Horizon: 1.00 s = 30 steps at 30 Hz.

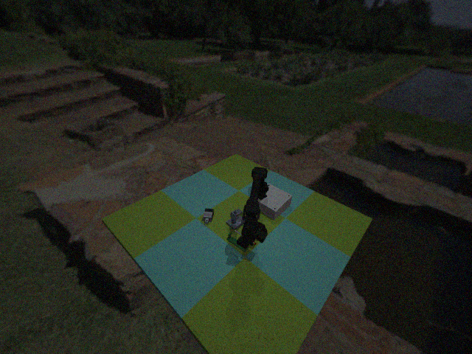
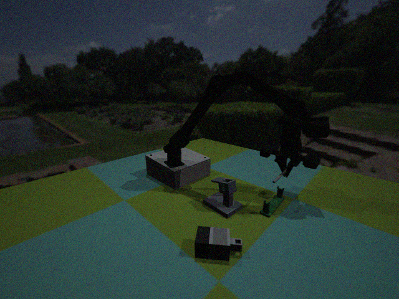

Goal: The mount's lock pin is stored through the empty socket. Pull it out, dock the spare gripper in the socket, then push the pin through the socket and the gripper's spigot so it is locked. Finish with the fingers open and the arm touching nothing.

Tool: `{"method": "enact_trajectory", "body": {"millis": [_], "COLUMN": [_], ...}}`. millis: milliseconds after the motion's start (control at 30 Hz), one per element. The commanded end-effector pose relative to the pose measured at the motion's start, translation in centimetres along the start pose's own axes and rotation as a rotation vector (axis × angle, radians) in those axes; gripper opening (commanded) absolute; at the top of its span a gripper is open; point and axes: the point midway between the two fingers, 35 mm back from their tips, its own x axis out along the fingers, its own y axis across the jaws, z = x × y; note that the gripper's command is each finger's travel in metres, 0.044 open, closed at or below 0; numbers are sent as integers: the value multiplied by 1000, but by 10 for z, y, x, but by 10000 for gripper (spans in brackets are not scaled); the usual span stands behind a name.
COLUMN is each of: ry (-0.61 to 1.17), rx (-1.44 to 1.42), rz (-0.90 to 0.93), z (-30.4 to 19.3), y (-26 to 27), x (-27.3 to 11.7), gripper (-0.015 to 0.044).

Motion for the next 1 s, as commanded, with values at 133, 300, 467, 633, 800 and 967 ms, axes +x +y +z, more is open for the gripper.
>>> {"method": "enact_trajectory", "body": {"millis": [133,300,467,633,800,967], "ry": [0,-1,-2,-3,-4,-5], "rx": [-5,-5,-6,-6,-6,-6], "rz": [1,-1,-4,-6,-9,-11], "z": [-2,-3,-4,-5,-6,-6], "y": [1,1,1,0,0,0], "x": [13,20,28,35,42,49], "gripper": [0,0,0,0,0,0]}}
